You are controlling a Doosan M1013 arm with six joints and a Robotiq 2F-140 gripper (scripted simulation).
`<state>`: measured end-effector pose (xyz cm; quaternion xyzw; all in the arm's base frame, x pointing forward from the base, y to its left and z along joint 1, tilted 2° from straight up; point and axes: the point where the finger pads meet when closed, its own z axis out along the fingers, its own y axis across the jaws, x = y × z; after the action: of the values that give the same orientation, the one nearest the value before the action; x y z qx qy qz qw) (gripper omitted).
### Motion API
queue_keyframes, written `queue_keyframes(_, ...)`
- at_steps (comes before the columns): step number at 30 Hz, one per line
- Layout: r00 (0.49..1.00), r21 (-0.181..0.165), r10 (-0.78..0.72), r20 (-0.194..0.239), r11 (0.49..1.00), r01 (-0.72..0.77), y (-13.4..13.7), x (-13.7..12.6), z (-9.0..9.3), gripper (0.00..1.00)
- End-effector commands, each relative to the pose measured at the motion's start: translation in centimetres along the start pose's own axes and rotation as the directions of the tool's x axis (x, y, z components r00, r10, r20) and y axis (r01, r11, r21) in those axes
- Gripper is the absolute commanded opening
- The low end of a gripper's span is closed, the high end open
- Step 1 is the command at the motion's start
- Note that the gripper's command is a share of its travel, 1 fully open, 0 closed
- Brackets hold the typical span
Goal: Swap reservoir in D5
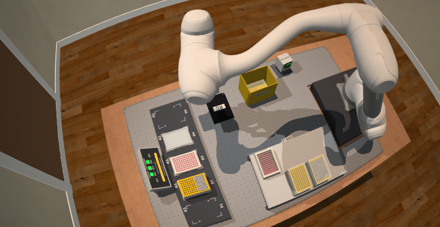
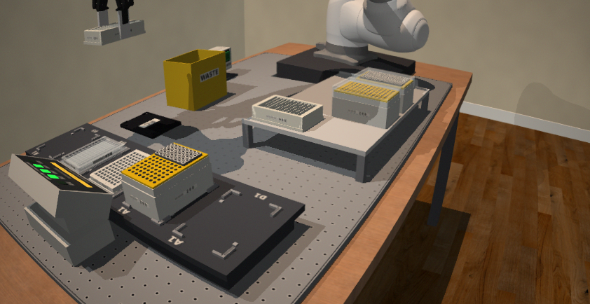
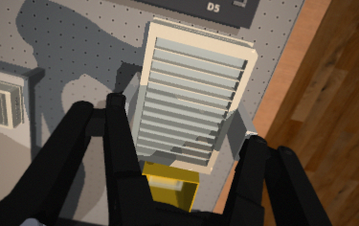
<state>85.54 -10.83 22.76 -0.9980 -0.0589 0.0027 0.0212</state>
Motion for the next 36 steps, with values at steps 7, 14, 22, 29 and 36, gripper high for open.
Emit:
queue_keyframes(7, 1.000, 0.000, 0.000, 0.000, 1.000, 0.000, 1.9, 0.0, 0.0, 0.00)
queue_keyframes(14, 1.000, 0.000, 0.000, 0.000, 1.000, 0.000, 2.8, 0.0, 0.0, 0.00)
queue_keyframes(22, 1.000, 0.000, 0.000, 0.000, 1.000, 0.000, 2.8, 1.9, 0.0, 0.00)
queue_keyframes(29, 1.000, 0.000, 0.000, 0.000, 1.000, 0.000, 2.7, 3.1, 0.0, 0.00)
queue_keyframes(36, 1.000, 0.000, 0.000, 0.000, 1.000, 0.000, 2.7, 4.7, 0.0, 0.00)
